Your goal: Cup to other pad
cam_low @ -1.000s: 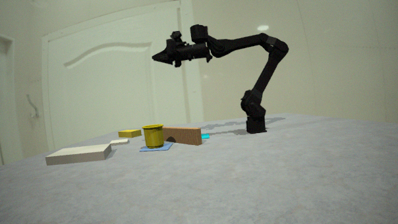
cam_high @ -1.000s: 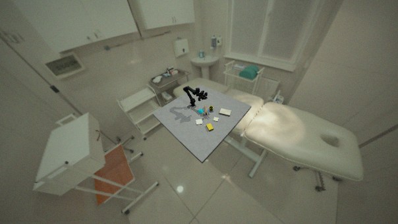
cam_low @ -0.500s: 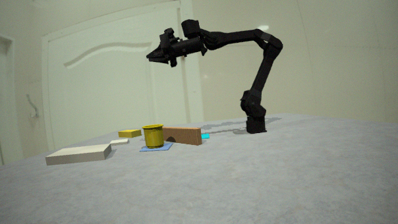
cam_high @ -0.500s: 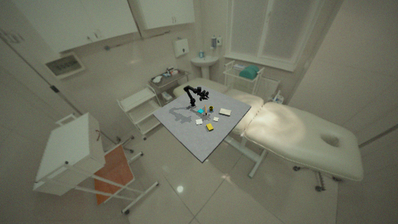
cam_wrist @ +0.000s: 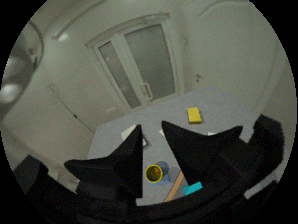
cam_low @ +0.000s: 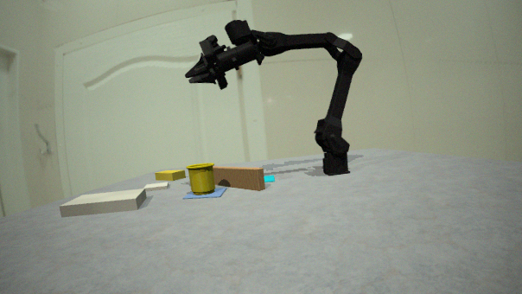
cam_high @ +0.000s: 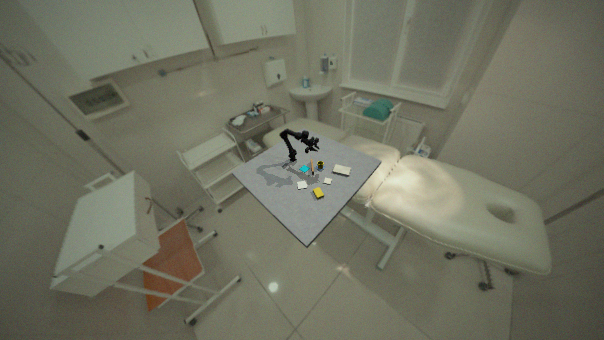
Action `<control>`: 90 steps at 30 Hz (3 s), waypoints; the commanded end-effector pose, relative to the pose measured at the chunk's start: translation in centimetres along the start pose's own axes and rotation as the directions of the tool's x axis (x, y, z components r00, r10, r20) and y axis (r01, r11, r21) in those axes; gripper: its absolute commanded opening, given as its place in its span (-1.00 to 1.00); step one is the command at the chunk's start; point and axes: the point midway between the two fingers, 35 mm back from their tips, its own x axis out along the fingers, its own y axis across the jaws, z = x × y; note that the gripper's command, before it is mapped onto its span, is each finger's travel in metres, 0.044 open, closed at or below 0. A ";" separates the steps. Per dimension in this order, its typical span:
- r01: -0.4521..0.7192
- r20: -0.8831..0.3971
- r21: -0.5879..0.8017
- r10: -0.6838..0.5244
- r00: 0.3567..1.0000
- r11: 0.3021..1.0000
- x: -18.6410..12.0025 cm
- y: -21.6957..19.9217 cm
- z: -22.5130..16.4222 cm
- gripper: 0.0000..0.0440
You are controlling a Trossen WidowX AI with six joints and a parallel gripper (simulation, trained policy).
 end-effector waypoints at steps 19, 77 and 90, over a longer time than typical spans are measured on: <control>0.081 -0.268 0.226 -0.017 0.963 0.971 2.0 2.3 -1.5 -0.33; 0.682 -0.864 0.123 -0.260 0.431 0.721 3.9 2.8 -13.9 -0.29; 0.751 -0.897 -0.002 -0.333 0.291 0.660 4.2 1.1 -18.0 -0.21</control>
